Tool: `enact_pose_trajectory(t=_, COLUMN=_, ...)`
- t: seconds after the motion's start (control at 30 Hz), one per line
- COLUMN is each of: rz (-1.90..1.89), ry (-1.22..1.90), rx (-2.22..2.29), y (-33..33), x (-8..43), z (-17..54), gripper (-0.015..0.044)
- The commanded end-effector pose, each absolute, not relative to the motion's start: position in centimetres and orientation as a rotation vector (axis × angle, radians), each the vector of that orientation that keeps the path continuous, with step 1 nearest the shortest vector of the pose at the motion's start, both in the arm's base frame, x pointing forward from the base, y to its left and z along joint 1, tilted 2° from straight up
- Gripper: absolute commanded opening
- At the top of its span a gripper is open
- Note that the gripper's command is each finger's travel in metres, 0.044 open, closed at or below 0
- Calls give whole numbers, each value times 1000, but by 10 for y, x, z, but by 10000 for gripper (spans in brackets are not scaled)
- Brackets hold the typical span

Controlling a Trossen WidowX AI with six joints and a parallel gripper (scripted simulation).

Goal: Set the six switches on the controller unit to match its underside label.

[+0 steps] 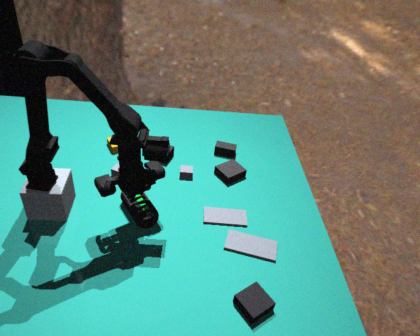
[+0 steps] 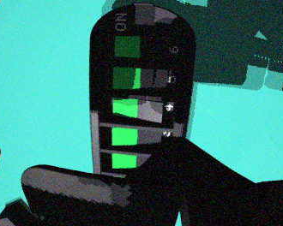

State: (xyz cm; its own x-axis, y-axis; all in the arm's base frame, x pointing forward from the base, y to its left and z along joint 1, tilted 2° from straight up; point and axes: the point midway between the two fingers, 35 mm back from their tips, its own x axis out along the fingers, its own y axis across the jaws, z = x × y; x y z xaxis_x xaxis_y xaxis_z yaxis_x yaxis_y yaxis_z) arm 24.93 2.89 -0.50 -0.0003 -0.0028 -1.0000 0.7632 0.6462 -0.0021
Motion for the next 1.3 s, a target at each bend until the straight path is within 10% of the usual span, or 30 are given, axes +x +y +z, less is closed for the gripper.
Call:
enact_pose_trajectory(t=0.0, rz=-684, ry=1465, rx=671, y=17, x=232, z=-17, gripper=0)
enact_pose_trajectory(t=0.47, rz=-691, ry=1477, rx=673, y=18, x=232, z=-18, gripper=0)
enact_pose_trajectory(t=0.83, rz=-691, ry=1477, rx=673, y=19, x=232, z=33, gripper=289)
enact_pose_trajectory(t=1.27, rz=-691, ry=1477, rx=673, y=19, x=232, z=33, gripper=0)
